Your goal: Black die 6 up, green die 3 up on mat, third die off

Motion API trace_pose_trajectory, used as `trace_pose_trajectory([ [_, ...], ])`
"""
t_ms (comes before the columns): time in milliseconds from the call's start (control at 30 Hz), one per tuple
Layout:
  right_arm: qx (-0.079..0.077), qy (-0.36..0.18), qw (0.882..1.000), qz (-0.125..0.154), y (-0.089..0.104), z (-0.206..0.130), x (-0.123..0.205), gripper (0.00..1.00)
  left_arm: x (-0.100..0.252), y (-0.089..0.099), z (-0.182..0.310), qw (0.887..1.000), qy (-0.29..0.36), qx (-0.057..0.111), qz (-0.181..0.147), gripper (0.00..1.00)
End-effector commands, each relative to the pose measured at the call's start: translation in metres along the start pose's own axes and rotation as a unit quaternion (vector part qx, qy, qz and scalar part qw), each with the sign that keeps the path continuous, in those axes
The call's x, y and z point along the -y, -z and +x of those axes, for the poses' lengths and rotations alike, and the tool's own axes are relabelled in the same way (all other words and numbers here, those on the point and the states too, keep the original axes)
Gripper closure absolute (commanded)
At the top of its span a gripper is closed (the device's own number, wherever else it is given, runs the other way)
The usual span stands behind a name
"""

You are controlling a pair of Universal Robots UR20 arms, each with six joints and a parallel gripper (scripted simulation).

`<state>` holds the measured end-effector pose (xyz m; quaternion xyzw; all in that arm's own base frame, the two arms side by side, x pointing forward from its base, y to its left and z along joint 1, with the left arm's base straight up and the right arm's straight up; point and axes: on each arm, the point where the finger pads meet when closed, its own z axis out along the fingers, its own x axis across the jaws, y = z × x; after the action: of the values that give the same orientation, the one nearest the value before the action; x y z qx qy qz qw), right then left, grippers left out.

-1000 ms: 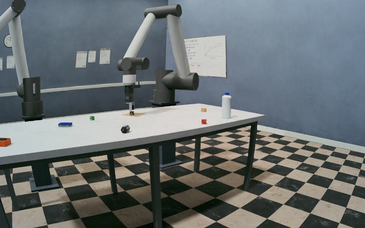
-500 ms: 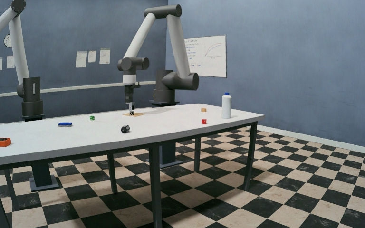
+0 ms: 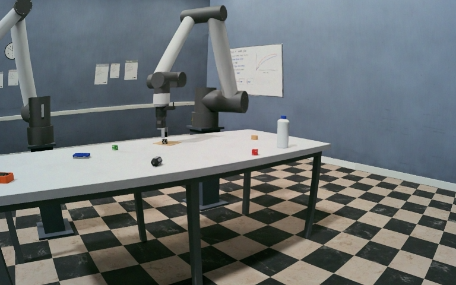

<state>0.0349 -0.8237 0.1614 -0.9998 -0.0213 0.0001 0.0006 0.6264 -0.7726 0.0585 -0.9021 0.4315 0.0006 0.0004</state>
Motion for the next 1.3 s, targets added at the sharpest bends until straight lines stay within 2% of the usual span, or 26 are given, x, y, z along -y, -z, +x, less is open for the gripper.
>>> trace_pose_trajectory([
  [0, 0.000, 0.000, 1.000, -0.001, 0.001, 0.000, 0.000, 0.00, 0.000, 0.001, 0.001, 1.000, 0.000, -0.001, 0.000, 0.13],
  [233, 0.000, 0.000, 1.000, -0.001, 0.001, 0.000, 0.000, 0.00, 0.000, 0.005, 0.001, 1.000, 0.000, -0.001, 0.000, 0.13],
  [733, 0.000, 0.000, 1.000, -0.001, 0.001, 0.000, 0.000, 0.00, 0.000, 0.039, 0.001, 1.000, 0.000, -0.001, 0.000, 0.13],
  [1033, 0.000, 0.000, 1.000, -0.001, 0.001, 0.000, 0.000, 0.00, 0.000, 0.042, 0.001, 1.000, 0.000, -0.001, -0.003, 0.13],
  [1133, 0.000, 0.000, 1.000, -0.001, 0.001, 0.000, 0.000, 0.00, 0.001, 0.041, 0.000, 1.000, 0.000, 0.000, -0.028, 0.13],
  [1267, 0.000, 0.000, 1.000, -0.001, 0.001, 0.000, 0.000, 0.00, 0.002, 0.041, 0.000, 0.996, 0.000, 0.000, -0.090, 0.13],
])
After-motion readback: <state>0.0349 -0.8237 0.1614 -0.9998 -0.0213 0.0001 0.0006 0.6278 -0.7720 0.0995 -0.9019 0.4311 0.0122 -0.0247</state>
